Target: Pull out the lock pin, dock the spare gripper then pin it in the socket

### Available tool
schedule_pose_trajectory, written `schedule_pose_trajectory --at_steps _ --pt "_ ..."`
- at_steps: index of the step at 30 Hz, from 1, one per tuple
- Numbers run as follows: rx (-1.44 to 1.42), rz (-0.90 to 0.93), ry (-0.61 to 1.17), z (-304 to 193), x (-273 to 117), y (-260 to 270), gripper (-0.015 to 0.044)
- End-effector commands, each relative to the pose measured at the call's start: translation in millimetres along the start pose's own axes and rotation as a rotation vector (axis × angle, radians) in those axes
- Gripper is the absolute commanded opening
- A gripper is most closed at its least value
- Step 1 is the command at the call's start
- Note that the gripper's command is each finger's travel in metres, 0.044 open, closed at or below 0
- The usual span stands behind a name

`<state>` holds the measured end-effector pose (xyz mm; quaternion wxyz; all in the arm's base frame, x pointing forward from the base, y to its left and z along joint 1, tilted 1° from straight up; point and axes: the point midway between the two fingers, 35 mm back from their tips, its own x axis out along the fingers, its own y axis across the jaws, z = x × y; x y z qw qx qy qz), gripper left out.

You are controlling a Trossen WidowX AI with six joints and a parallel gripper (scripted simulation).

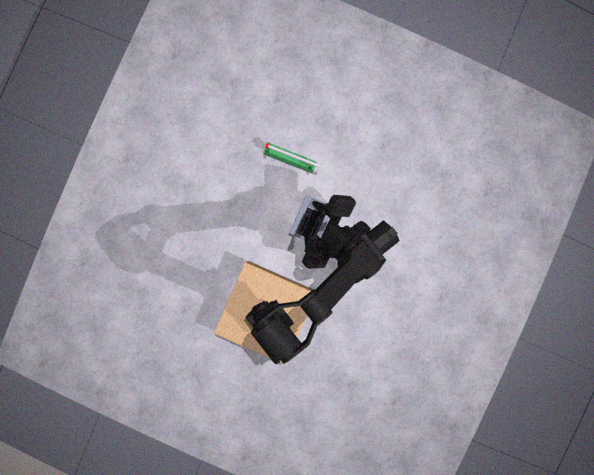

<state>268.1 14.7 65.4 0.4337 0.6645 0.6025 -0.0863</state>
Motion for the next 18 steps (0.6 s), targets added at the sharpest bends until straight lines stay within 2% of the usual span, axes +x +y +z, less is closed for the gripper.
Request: schedule_pose_trajectory --at_steps 1,3,18 --pt "-0.002 0.0 -0.001 0 0 0 0.0394" --pt "-0.002 0.0 -0.001 0 0 0 0.044" --pt "0.008 -0.004 0.004 -23 -21 0 0.044"
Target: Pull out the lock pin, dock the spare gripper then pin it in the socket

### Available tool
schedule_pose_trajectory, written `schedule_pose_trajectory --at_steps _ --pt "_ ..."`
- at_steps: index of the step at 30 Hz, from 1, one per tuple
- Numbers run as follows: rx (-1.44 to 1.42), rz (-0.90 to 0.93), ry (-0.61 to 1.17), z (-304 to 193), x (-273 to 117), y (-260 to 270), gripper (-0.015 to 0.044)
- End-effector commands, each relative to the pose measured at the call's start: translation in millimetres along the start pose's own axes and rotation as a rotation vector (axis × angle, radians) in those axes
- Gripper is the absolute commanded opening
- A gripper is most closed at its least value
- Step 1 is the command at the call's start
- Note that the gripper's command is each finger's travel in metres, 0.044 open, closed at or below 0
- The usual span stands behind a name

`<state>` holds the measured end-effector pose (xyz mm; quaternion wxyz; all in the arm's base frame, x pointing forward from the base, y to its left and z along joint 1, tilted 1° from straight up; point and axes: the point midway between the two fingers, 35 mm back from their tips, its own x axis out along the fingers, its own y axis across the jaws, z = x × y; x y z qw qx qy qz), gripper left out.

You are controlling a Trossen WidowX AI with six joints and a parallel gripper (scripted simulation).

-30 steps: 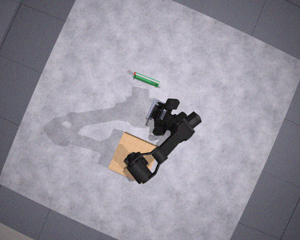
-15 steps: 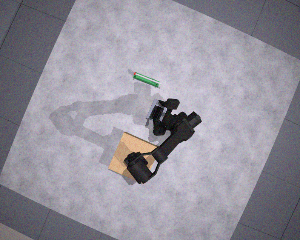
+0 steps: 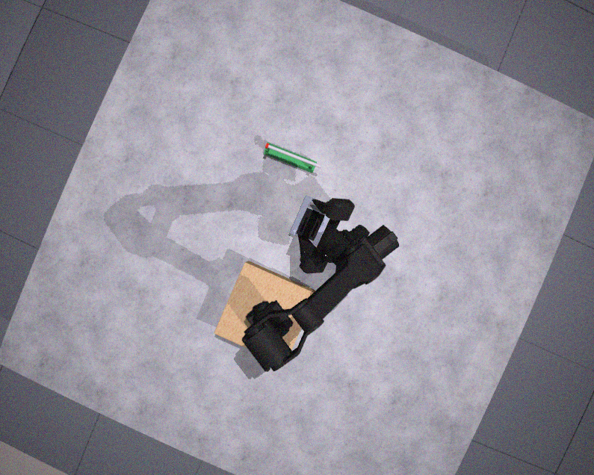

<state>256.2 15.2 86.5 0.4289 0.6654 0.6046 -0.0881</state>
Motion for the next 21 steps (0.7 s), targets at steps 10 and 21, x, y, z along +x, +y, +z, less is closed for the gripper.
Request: schedule_pose_trajectory --at_steps 10,21 --pt "0.006 -0.002 0.004 -23 -22 0 0.044" --pt "0.014 -0.004 0.011 -43 -40 0 0.044"
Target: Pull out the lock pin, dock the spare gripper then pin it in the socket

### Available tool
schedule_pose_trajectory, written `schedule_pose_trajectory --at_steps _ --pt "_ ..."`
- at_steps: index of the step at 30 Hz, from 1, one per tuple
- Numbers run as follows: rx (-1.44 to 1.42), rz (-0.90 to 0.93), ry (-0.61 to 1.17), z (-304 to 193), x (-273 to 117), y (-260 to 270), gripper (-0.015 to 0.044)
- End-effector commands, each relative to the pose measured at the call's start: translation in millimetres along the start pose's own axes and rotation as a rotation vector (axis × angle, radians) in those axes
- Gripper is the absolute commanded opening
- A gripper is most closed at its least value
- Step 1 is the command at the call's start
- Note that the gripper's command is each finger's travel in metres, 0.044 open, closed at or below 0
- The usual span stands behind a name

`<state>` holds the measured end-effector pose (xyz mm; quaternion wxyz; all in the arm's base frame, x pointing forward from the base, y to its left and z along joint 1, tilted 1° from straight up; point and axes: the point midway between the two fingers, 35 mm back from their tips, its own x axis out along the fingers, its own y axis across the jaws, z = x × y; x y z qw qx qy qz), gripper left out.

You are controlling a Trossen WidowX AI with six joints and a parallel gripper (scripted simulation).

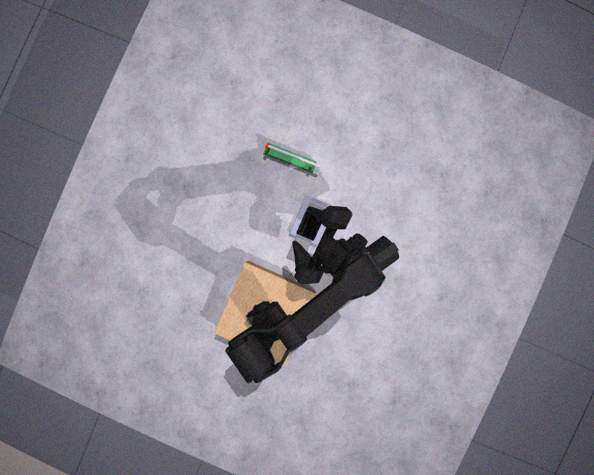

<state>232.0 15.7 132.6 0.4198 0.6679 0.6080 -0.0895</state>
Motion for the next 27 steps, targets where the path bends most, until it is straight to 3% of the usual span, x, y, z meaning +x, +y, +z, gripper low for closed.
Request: schedule_pose_trajectory --at_steps 1,26,27 --pt "-0.001 0.0 -0.001 -7 -7 0 0.044" --pt "0.004 0.0 0.001 -35 -35 23 0.044" --pt "0.004 -0.001 0.0 -36 -34 23 0.0414"
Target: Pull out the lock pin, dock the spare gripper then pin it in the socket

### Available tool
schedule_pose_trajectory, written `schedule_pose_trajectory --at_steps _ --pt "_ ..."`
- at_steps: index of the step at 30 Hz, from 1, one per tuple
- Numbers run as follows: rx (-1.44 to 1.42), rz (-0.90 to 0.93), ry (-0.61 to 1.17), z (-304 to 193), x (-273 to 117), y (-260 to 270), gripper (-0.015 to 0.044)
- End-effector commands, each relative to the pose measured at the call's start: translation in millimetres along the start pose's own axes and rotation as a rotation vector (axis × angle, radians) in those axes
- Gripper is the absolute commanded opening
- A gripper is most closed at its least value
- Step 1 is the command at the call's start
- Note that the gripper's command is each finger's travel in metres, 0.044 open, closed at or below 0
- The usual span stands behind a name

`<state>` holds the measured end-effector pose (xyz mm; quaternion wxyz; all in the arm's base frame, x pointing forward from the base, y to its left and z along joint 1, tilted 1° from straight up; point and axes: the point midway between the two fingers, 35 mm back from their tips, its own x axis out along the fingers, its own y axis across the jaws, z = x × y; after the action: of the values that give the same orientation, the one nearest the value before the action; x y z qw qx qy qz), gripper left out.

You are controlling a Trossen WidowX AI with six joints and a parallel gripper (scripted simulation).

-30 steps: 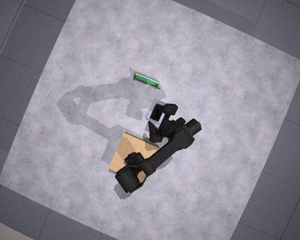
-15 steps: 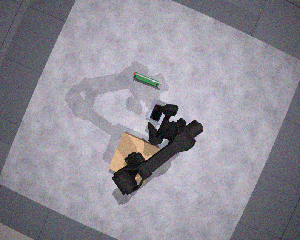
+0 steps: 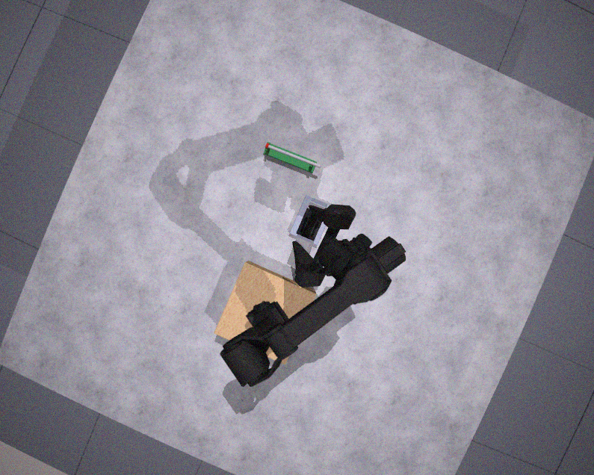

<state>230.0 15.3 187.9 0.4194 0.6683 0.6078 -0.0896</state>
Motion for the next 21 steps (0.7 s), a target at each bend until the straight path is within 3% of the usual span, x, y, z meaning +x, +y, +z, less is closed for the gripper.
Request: schedule_pose_trajectory --at_steps 1,9,15,21 --pt "0.003 -0.005 -0.003 -4 5 -1 0.0387" --pt "0.003 -0.002 -0.004 -67 54 -11 0.018" --pt "-0.011 0.002 0.006 -78 60 -14 0.018" --pt "-0.539 -0.183 -0.118 -61 72 16 0.018"
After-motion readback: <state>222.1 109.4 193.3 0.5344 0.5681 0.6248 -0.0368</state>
